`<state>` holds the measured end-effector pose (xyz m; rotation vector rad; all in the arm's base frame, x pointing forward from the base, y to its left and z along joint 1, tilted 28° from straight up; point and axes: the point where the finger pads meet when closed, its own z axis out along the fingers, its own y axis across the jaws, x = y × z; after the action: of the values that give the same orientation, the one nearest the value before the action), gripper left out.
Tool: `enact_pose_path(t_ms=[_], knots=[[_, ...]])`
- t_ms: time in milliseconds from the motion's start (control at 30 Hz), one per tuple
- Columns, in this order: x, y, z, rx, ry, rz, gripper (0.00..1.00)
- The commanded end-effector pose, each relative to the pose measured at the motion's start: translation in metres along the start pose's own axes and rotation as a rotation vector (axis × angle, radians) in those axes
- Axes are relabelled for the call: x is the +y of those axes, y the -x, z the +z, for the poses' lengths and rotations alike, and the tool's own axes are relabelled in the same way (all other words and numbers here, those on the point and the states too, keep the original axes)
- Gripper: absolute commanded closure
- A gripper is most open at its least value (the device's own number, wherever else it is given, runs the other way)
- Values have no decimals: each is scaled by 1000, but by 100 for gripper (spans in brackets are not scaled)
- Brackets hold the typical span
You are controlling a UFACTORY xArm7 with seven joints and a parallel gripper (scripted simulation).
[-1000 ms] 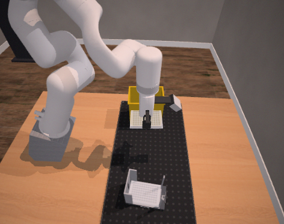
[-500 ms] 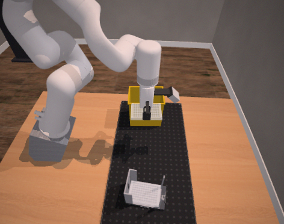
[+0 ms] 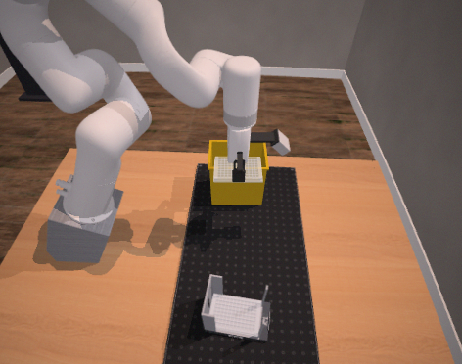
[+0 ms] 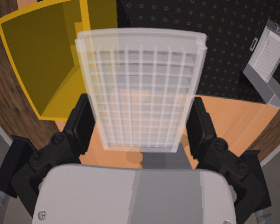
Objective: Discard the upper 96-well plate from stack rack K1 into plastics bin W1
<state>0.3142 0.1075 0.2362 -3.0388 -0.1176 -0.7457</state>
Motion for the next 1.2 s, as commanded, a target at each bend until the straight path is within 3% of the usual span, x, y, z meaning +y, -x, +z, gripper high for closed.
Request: enact_pose_path(t_ms=[0,1167], knots=[[-16,-2,0,3,0,0,100],[-118,-5,4,3,-1,0,100]])
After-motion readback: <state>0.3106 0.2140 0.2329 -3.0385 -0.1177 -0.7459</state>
